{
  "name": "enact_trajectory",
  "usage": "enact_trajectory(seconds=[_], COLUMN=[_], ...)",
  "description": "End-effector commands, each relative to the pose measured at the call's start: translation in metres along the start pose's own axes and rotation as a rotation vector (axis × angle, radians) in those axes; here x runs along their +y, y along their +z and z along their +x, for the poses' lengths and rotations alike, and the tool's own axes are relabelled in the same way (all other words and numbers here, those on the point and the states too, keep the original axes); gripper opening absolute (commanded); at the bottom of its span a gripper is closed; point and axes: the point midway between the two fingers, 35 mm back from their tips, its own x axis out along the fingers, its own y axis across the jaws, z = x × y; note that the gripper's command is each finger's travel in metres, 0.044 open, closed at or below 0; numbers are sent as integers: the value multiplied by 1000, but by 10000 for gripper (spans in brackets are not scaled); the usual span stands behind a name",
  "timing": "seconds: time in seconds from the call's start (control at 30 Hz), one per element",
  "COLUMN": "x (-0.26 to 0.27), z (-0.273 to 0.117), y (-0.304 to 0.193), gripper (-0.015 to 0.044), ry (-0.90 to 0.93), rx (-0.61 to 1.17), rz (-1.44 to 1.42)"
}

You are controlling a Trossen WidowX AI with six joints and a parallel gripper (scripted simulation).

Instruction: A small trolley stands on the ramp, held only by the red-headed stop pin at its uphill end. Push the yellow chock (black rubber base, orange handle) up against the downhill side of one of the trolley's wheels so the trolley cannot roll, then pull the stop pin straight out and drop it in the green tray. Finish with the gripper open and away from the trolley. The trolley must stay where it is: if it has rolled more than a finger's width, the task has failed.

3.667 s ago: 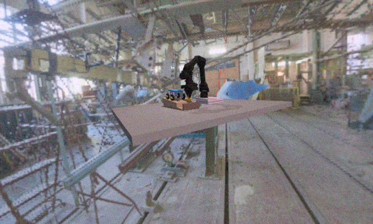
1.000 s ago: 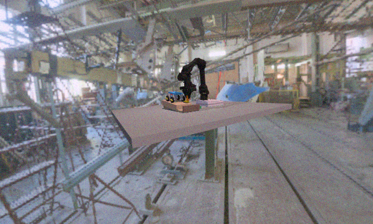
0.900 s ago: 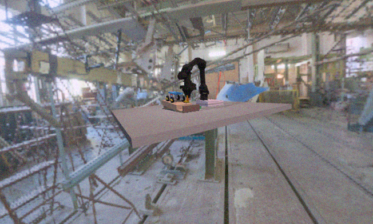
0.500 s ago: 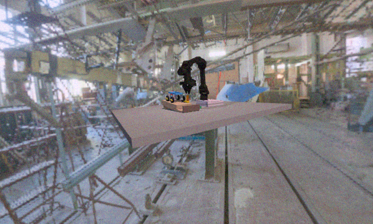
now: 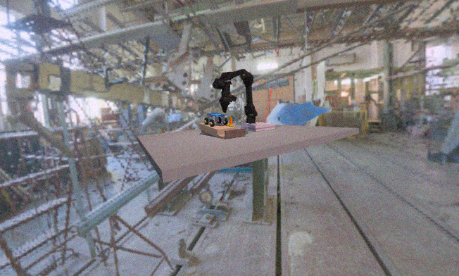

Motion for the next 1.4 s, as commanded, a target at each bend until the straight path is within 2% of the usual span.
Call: enact_trajectory(seconds=[0.0, 0.53, 1.37], x=[31, 168, 176], z=[-5, -19, 5], y=[-24, -71, -71], gripper=[190, 190, 190], ry=[40, 221, 223], rx=[29, 143, 145], rz=[258, 1201, 1211])
